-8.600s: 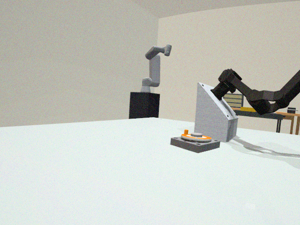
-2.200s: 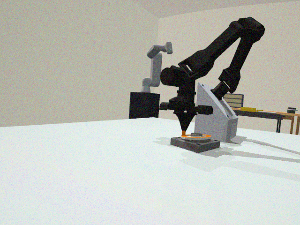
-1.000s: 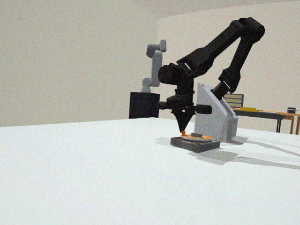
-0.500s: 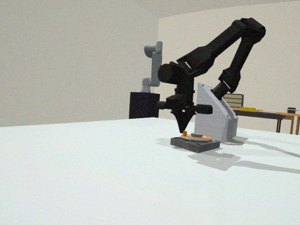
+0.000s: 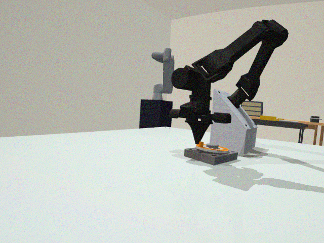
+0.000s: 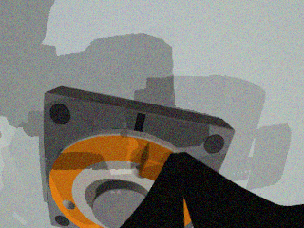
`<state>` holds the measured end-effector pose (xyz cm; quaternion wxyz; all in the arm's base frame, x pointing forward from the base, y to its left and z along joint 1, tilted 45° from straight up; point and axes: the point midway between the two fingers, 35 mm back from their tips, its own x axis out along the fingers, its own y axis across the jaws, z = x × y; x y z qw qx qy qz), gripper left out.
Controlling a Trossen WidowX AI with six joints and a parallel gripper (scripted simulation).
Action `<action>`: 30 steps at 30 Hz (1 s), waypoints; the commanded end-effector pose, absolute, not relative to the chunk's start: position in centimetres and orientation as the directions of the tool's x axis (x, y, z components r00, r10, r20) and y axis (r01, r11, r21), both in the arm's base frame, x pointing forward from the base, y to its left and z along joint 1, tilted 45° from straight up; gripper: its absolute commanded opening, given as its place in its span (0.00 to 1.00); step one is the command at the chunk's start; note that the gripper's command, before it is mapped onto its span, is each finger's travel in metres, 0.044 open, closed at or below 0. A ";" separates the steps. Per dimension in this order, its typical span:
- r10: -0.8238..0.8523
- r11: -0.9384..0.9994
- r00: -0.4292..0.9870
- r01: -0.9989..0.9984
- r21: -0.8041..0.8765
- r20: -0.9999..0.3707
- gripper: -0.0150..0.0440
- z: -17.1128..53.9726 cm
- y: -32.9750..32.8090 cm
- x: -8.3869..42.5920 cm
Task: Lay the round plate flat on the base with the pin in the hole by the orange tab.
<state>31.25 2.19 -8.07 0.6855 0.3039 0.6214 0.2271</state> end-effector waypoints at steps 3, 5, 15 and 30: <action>0.691 0.711 0.133 0.055 0.701 -0.711 0.25 -7.4 2.5 32.0; 0.691 0.711 0.133 0.055 0.701 -0.711 0.25 -7.4 2.6 32.0; 0.691 0.711 0.133 0.055 0.701 -0.711 0.25 -7.2 3.0 32.3; 0.689 0.712 0.133 0.055 0.700 -0.712 0.25 -4.1 -0.4 30.7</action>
